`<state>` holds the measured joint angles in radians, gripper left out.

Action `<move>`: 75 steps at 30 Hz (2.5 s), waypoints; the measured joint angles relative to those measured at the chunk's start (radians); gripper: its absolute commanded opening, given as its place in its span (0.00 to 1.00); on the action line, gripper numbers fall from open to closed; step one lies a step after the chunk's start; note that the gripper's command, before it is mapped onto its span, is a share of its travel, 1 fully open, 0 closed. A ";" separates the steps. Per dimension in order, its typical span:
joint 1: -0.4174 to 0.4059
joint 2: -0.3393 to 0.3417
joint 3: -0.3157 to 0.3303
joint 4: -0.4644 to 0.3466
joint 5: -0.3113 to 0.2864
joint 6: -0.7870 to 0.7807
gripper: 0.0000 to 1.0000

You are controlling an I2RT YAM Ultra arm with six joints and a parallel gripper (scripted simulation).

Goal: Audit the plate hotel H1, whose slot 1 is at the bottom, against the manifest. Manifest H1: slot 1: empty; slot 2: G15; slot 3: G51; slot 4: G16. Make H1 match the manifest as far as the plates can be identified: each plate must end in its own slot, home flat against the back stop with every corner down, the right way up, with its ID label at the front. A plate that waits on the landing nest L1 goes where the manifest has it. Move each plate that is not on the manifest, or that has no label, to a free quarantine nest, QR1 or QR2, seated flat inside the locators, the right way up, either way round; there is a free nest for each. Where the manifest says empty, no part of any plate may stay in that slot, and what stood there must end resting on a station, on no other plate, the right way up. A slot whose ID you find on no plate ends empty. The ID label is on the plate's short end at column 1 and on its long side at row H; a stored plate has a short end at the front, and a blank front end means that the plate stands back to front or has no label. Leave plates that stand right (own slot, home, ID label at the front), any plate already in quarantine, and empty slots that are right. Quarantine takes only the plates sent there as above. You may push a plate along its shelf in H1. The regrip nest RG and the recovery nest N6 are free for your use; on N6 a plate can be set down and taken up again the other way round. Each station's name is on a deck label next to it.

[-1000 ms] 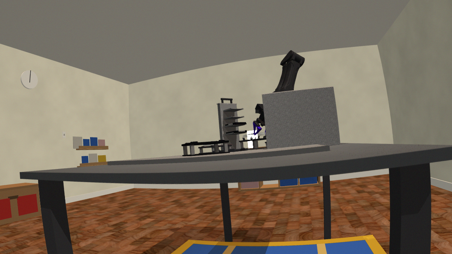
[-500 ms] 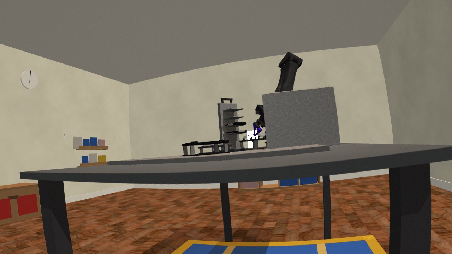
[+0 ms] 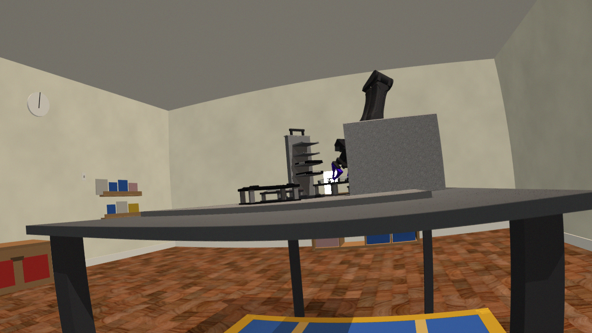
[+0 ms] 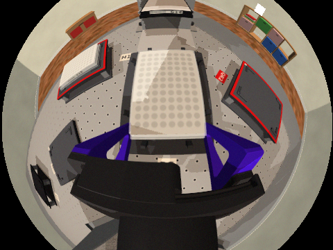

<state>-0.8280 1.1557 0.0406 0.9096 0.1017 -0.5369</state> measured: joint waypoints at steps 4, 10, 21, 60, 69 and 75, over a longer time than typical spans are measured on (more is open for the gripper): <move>-0.006 0.025 -0.001 0.024 -0.006 -0.001 0.86; -0.011 0.053 -0.001 0.054 -0.013 -0.003 0.86; -0.025 0.111 -0.002 0.135 -0.039 -0.003 0.93; 0.023 -0.104 -0.004 -0.029 0.003 0.001 1.00; 0.063 -0.262 0.005 -0.198 0.042 0.008 1.00; 0.097 -0.374 0.016 -0.320 0.073 0.014 1.00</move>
<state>-0.7307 0.7815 0.0570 0.5892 0.1749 -0.5228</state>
